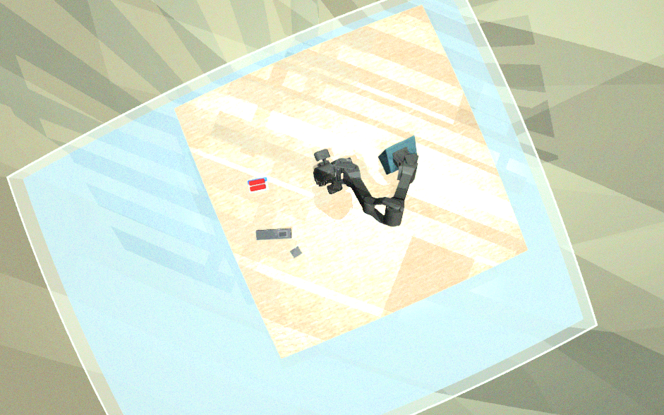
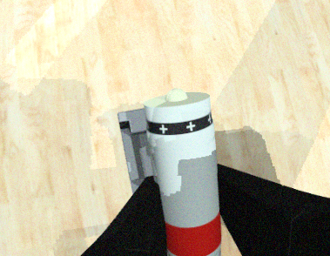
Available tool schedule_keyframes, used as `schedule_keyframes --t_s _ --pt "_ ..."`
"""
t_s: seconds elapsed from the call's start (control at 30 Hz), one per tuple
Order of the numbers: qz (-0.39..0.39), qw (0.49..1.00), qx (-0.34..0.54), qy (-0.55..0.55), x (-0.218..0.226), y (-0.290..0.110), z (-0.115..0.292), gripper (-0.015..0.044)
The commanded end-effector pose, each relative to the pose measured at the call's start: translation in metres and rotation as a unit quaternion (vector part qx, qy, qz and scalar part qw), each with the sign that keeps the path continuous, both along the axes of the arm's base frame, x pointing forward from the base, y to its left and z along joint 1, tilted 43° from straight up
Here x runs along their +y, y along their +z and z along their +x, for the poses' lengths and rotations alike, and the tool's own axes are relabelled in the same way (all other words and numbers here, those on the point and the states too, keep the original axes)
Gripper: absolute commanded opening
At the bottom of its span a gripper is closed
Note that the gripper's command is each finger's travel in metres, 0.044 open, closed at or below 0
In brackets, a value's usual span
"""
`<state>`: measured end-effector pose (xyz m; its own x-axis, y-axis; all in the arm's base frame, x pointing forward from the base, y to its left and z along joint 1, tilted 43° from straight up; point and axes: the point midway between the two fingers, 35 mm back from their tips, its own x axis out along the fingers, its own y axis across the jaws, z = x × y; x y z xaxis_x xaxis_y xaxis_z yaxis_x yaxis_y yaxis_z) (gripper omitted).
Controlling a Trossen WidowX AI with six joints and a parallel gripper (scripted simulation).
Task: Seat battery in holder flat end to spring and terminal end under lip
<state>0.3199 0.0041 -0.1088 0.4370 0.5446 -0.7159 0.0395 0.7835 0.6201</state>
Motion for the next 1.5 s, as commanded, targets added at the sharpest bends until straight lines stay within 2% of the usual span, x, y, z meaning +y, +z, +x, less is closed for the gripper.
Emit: schedule_keyframes --t_s 0.0,1.47 --pt "0.0 1.0 -0.003 -0.008 0.002 -0.001 -0.003 0.0074" --pt "-0.002 0.999 -0.019 -0.026 0.007 -0.002 -0.031 0.0074"
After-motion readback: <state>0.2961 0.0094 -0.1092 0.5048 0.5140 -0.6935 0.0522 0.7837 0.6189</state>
